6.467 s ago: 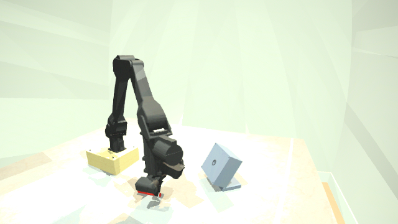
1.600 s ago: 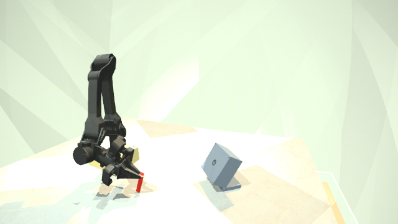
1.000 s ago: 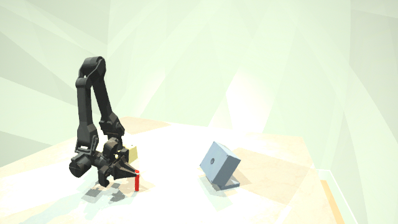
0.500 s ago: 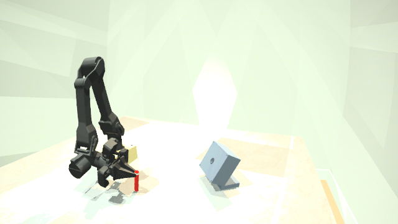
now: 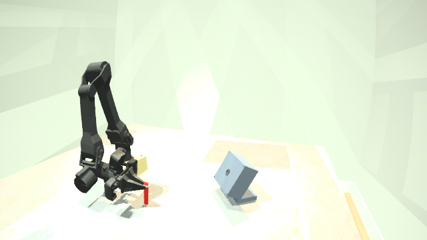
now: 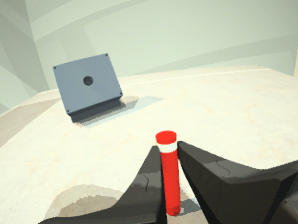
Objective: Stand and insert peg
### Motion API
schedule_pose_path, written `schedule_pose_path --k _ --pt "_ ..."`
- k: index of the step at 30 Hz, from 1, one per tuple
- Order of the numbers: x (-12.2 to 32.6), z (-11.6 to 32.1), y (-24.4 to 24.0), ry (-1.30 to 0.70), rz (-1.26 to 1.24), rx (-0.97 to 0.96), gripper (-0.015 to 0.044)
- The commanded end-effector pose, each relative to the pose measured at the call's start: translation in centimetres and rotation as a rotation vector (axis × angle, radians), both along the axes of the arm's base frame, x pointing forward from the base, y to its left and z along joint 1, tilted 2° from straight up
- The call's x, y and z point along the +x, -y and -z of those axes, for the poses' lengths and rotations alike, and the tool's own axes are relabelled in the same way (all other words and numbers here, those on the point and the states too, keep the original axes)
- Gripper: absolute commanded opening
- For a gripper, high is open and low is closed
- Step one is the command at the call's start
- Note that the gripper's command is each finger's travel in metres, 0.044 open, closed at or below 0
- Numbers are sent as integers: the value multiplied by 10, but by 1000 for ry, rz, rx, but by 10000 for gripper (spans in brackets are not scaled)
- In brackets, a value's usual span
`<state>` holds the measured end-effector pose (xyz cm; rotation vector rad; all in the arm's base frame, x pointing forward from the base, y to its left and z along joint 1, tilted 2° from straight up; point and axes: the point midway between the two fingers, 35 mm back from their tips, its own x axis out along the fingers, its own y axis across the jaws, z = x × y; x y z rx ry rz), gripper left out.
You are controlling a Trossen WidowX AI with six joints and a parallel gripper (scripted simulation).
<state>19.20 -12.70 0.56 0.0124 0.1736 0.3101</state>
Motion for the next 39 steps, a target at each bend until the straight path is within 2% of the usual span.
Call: schedule_pose_path --k 1,39 --pt "-1 1 0 0 0 0 51" --pt "-13 3 -3 30 15 14 51"
